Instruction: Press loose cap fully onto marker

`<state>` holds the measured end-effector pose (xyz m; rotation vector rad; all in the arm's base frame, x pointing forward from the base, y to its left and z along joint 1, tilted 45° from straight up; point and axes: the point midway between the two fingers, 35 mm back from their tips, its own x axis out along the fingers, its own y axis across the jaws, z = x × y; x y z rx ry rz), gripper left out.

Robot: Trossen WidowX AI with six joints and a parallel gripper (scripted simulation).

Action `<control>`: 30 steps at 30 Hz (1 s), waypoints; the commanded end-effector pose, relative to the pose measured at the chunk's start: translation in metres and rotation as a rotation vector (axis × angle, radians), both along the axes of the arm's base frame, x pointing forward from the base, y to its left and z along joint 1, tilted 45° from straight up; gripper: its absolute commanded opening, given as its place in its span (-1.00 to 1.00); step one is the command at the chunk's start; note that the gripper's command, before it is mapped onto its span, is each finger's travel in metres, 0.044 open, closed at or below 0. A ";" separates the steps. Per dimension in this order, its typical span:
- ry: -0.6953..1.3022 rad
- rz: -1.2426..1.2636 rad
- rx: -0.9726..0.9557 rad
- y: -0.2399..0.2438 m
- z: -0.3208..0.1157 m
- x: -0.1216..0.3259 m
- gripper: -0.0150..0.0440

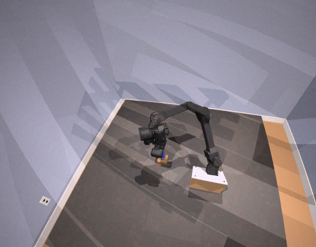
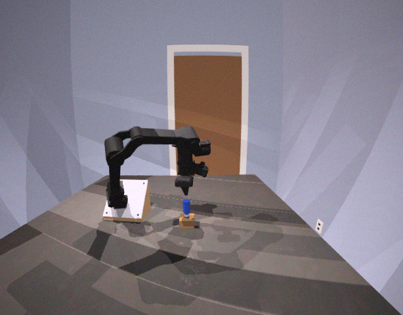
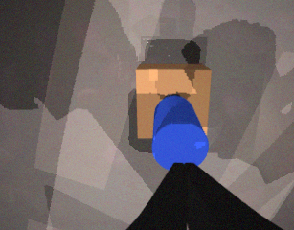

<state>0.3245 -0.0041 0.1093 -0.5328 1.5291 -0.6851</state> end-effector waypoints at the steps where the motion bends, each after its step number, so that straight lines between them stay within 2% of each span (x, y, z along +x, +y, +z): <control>1: 0.006 0.004 -0.006 -0.006 -0.005 -0.002 -0.49; 30: -0.007 0.007 0.001 -0.020 -0.022 0.000 -0.49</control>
